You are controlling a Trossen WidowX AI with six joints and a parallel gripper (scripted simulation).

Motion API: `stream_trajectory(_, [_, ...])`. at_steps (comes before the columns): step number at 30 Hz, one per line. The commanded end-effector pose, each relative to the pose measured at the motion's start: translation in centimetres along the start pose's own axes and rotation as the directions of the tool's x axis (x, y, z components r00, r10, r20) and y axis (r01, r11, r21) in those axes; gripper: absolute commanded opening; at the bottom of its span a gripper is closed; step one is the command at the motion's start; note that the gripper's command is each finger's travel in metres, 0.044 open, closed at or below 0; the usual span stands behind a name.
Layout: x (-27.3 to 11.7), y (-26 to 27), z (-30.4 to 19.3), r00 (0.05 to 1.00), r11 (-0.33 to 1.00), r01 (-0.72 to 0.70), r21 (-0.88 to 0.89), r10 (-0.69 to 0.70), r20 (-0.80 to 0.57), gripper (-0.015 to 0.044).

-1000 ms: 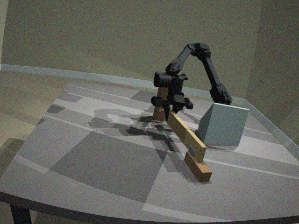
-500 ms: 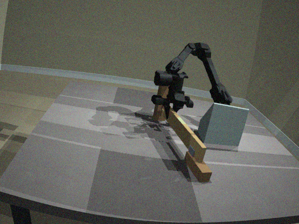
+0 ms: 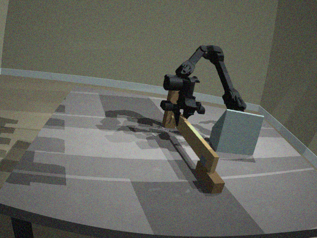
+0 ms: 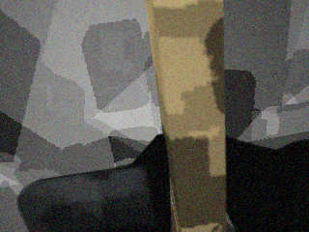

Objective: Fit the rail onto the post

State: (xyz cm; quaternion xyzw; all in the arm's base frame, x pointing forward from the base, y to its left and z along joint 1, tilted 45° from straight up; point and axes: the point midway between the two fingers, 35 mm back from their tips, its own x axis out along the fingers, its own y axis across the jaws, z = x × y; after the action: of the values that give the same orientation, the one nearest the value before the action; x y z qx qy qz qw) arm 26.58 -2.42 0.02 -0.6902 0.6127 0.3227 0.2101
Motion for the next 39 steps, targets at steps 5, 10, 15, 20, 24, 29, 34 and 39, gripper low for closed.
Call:
stream_trajectory(5, [0.14, 0.01, 0.16, 1.000, 1.000, 0.002, 0.001, -0.002, 0.010, 0.0000])
stream_trajectory(10, [0.01, 0.04, 0.16, 1.000, 1.000, 0.002, 0.001, -0.002, 0.010, 0.0000])
stream_trajectory(15, [-0.11, 0.06, 0.16, 1.000, 1.000, 0.002, 0.001, -0.002, 0.010, 0.0000])
stream_trajectory(20, [-0.13, 0.08, 0.16, 1.000, 1.000, 0.002, 0.001, -0.002, 0.010, 0.0000])
stream_trajectory(24, [-0.07, 0.09, 0.16, 1.000, 1.000, 0.002, 0.001, -0.002, 0.010, 0.0000])
stream_trajectory(29, [0.04, 0.10, 0.16, 1.000, 1.000, 0.002, 0.001, -0.002, 0.010, 0.0000])
stream_trajectory(34, [0.13, 0.11, 0.16, 1.000, 1.000, 0.002, 0.001, -0.002, 0.010, 0.0000])
stream_trajectory(39, [0.13, 0.11, 0.13, 1.000, 1.000, 0.002, 0.001, -0.002, 0.010, 0.0000])
